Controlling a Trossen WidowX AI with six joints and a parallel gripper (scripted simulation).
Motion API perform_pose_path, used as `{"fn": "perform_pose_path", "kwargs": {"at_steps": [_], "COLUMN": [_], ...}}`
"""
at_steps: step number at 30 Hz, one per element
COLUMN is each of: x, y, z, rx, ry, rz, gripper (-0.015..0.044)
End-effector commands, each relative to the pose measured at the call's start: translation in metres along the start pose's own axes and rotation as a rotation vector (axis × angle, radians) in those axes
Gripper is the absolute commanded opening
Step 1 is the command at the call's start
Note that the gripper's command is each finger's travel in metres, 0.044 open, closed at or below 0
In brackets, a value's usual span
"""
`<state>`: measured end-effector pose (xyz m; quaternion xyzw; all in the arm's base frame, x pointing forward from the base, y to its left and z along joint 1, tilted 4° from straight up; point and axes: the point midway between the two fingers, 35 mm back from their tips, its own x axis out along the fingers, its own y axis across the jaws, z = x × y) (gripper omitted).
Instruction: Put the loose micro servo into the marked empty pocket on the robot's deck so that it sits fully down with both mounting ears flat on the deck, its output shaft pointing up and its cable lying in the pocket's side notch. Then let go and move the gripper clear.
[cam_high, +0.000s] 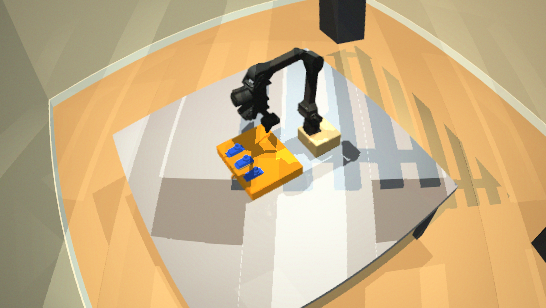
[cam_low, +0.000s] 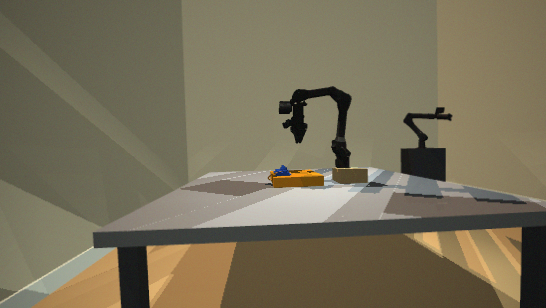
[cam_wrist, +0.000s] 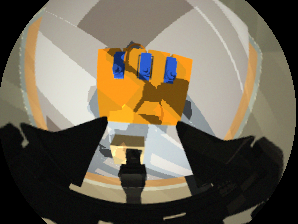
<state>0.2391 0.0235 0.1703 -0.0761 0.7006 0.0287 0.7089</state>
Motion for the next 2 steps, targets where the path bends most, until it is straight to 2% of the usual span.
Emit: {"fn": "perform_pose_path", "kwargs": {"at_steps": [1,2], "x": [-0.0002,-0.0002], "y": [0.0002,0.0002], "z": [-0.0003,-0.0003], "rx": [0.003,0.003], "ry": [0.002,0.002], "rz": [0.0,0.0], "gripper": [0.044,0.044]}}
